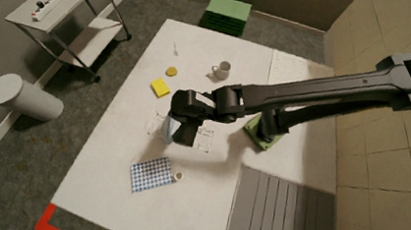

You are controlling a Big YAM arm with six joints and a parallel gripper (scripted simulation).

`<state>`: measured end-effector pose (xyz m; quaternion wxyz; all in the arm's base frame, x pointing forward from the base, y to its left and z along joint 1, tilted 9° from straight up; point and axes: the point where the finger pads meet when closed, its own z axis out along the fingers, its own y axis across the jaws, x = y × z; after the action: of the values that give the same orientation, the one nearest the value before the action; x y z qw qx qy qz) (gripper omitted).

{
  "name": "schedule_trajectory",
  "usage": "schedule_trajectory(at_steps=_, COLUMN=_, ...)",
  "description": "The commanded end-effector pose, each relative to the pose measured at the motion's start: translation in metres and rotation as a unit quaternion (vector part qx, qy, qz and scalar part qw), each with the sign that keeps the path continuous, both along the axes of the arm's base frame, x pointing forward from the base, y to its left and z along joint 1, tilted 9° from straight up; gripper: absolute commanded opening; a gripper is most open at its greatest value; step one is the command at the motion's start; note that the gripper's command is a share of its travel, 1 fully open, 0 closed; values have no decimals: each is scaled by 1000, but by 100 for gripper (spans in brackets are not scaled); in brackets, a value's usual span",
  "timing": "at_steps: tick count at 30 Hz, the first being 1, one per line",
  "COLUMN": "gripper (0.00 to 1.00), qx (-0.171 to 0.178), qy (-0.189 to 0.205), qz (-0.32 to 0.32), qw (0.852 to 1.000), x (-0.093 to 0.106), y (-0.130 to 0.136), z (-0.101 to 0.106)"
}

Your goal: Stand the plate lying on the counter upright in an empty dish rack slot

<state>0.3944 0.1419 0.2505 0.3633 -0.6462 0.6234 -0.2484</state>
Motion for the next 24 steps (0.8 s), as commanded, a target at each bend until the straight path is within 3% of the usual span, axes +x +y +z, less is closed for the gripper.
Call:
schedule_trajectory(at_steps=1, gripper=0, qx=15, qy=-32, qz=-3, qw=999, x=6, y=4, z=14)
schedule_trajectory(at_steps=9, gripper=0, qx=14, qy=-29, qz=-3, qw=999, x=7, y=6, z=2)
schedule_trajectory(at_steps=10, gripper=0, qx=24, qy=-53, qz=-5, qw=998, x=13, y=6, z=29)
schedule_trajectory(at_steps=12, gripper=0, qx=17, qy=-36, qz=-4, qw=999, x=6, y=4, z=6)
schedule_trajectory(at_steps=15, gripper=0, qx=14, qy=-32, qz=-3, qw=999, x=7, y=6, z=-1)
schedule_trajectory(at_steps=17, gripper=0, qx=18, qy=-39, qz=-3, qw=999, x=11, y=8, z=8)
schedule_trajectory(at_steps=24, gripper=0, qx=18, qy=-41, qz=-3, qw=999, x=10, y=7, z=9)
